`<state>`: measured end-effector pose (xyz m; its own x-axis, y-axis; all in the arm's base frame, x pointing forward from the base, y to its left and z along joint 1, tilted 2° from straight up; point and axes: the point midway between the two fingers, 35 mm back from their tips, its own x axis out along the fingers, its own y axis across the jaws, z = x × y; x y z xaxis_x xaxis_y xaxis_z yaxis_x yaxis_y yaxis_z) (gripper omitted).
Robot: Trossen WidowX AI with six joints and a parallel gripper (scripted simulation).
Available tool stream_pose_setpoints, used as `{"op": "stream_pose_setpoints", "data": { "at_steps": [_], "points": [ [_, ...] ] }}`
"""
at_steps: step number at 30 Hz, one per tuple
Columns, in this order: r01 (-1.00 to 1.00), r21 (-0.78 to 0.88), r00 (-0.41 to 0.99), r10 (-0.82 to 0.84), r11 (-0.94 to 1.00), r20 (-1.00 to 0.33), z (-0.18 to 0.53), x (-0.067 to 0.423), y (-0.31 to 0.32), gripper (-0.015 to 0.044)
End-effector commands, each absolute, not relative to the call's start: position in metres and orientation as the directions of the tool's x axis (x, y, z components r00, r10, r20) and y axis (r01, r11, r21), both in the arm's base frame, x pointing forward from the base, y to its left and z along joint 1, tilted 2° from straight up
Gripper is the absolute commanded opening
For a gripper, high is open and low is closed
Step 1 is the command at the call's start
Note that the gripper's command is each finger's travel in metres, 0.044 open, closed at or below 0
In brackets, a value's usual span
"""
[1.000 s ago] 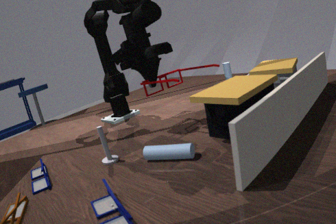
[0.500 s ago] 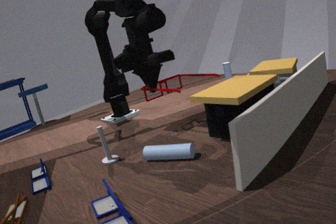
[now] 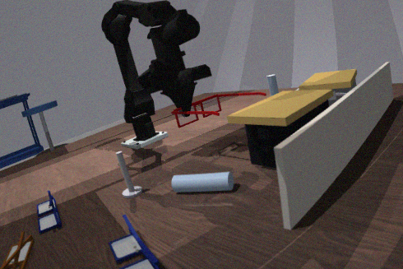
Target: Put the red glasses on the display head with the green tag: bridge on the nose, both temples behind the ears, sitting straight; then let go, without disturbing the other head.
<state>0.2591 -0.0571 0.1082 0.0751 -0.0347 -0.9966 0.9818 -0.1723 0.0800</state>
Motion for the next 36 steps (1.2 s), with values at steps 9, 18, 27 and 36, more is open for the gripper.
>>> {"op": "stream_pose_setpoints", "data": {
  "at_steps": [9,18,27,36],
  "points": [
    [0.983,0.060,0.055,-0.035,-0.176,-0.998,0.098,0.257,-0.058,0.0000],
    [0.983,0.060,0.055,-0.035,-0.176,-0.998,0.094,0.257,-0.058,0.0000],
    [0.983,0.060,0.055,-0.035,-0.176,-0.998,0.090,0.257,-0.059,0.0000],
    [0.983,0.060,0.055,-0.035,-0.176,-0.998,0.089,0.256,-0.059,0.0000]
  ]
}}
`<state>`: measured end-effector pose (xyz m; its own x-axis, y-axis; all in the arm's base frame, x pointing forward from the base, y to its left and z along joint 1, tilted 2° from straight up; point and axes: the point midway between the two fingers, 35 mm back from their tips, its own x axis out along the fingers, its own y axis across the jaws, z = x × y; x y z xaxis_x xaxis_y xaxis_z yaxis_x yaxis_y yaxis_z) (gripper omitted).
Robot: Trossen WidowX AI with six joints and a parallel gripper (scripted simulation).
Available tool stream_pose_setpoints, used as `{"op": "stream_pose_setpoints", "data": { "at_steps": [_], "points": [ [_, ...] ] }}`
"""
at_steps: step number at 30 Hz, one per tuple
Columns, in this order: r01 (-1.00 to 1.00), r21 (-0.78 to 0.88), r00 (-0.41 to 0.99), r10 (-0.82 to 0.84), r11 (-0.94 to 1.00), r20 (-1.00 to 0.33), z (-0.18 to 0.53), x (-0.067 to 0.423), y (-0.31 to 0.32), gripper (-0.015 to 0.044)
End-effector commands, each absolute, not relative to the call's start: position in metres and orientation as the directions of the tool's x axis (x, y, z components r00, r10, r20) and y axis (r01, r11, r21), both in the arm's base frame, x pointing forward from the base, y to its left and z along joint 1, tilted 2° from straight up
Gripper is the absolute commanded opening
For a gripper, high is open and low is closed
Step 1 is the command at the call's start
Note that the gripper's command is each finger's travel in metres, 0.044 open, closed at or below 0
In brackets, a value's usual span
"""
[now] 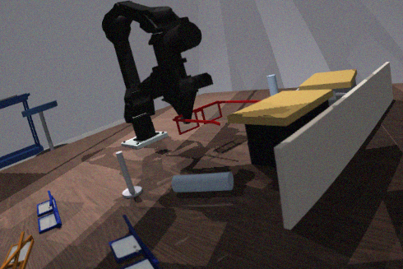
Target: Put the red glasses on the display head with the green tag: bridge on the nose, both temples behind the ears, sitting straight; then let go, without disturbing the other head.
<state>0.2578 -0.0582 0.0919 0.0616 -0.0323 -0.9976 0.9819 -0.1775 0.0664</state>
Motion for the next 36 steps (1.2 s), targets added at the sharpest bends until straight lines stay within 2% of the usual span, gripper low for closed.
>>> {"op": "stream_pose_setpoints", "data": {
  "at_steps": [1,36],
  "points": [
    [0.983,0.060,0.055,-0.035,-0.176,-0.998,0.089,0.256,-0.059,0.0000],
    [0.981,0.079,0.075,-0.026,-0.176,-0.997,0.089,0.296,-0.066,0.0000]
  ]
}}
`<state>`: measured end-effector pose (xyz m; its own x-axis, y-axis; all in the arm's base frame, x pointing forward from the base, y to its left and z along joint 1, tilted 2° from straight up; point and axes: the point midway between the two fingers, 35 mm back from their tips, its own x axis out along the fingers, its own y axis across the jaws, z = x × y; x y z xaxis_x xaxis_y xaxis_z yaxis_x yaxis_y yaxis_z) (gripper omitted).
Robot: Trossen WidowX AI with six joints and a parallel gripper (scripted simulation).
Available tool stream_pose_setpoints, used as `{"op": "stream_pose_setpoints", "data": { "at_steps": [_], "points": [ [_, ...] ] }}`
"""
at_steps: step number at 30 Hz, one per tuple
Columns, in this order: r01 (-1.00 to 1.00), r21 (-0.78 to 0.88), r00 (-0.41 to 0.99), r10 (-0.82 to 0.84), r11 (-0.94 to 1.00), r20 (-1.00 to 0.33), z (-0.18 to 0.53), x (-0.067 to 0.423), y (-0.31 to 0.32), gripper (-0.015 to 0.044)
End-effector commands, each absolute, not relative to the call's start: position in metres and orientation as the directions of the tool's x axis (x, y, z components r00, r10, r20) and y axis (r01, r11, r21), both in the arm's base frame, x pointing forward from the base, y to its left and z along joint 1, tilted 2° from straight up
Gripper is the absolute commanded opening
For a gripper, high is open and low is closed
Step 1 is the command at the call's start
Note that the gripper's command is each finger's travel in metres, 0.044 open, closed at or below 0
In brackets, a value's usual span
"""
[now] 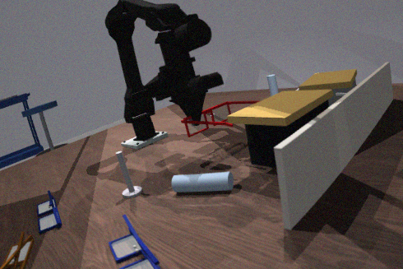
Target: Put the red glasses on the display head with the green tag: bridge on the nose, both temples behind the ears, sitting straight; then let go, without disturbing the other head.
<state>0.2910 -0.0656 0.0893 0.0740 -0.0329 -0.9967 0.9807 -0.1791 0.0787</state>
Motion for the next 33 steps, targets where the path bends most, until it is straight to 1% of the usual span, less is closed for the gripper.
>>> {"op": "stream_pose_setpoints", "data": {
  "at_steps": [1,33],
  "points": [
    [0.981,0.078,0.075,-0.025,-0.176,-0.997,0.089,0.298,-0.066,0.0000],
    [0.982,0.070,0.067,-0.023,-0.177,-0.997,0.090,0.344,-0.075,0.0000]
  ]
}}
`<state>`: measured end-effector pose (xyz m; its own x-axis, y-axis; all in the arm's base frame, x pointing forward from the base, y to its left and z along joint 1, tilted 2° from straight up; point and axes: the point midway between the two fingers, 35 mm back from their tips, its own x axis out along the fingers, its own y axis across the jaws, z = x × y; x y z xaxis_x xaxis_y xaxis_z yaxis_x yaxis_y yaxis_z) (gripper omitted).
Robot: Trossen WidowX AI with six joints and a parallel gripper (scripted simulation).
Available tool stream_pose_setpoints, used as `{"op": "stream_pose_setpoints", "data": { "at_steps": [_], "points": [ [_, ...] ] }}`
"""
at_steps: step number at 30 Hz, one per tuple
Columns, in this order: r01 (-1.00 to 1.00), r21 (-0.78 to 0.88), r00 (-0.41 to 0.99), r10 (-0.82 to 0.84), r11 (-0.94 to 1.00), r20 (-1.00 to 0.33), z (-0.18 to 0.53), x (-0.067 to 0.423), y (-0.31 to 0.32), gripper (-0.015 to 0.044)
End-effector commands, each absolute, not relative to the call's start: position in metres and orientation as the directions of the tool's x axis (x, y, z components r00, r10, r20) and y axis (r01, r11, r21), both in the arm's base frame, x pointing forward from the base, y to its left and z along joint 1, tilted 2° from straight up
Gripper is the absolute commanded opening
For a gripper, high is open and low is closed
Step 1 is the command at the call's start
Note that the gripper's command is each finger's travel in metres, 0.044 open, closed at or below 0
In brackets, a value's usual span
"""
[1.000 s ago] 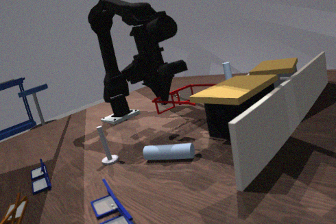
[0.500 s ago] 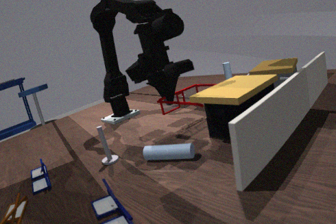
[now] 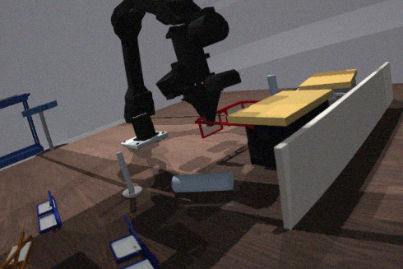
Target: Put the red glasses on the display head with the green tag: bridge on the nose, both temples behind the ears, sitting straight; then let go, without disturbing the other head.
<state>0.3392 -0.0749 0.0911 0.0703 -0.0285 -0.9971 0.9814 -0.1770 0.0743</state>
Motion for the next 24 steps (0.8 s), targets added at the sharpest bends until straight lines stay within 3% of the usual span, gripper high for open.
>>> {"op": "stream_pose_setpoints", "data": {
  "at_steps": [1,24],
  "points": [
    [0.982,0.070,0.067,-0.023,-0.177,-0.997,0.090,0.346,-0.075,0.0000],
    [0.982,0.073,0.070,-0.023,-0.177,-0.997,0.091,0.380,-0.081,0.0000]
  ]
}}
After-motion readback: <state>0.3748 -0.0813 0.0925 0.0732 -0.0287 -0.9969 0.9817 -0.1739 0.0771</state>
